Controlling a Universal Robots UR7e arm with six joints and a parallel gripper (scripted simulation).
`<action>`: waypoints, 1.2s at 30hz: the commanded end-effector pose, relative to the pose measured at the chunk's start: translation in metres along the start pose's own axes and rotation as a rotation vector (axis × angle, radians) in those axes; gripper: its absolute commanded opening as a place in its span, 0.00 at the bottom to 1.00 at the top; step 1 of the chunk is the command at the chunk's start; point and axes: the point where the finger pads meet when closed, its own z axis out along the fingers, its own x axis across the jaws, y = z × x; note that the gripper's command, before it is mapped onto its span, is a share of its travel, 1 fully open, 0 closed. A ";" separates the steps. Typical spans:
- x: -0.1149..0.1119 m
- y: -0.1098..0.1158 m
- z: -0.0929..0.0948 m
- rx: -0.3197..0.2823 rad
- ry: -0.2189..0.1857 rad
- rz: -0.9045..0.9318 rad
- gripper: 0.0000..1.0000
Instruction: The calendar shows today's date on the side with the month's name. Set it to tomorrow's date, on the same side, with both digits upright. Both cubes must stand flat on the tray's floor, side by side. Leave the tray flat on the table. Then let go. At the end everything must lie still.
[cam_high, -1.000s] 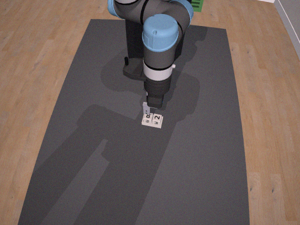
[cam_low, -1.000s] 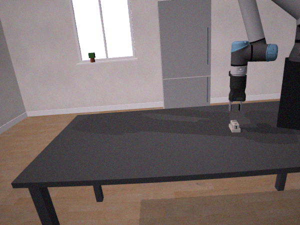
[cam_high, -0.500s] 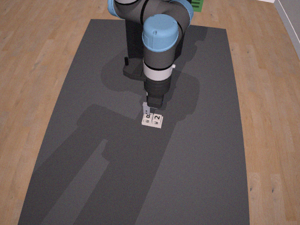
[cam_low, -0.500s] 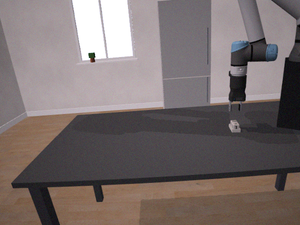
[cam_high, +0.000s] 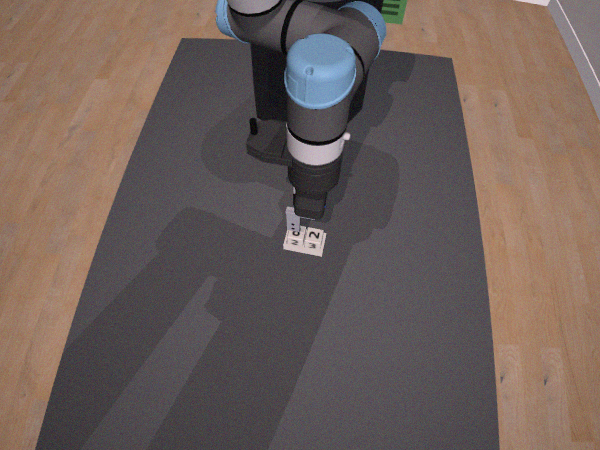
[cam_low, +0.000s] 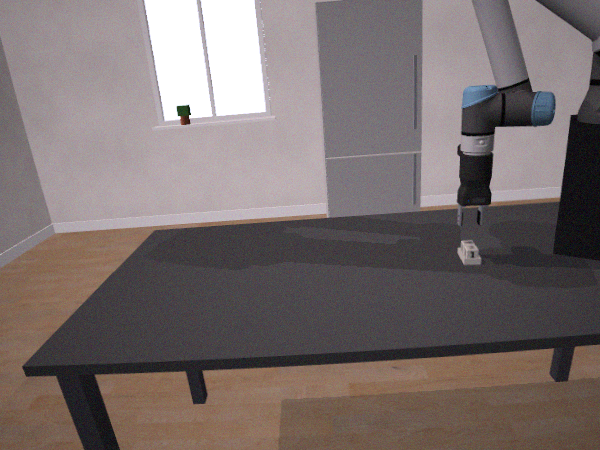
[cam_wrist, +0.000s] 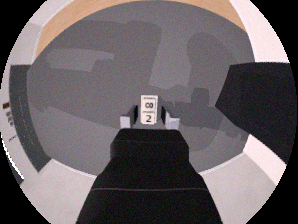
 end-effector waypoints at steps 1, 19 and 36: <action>0.000 0.000 0.005 0.000 -0.001 0.000 0.87; 0.000 0.000 0.028 0.000 -0.001 0.000 0.87; 0.000 0.000 0.043 0.000 -0.001 0.000 0.87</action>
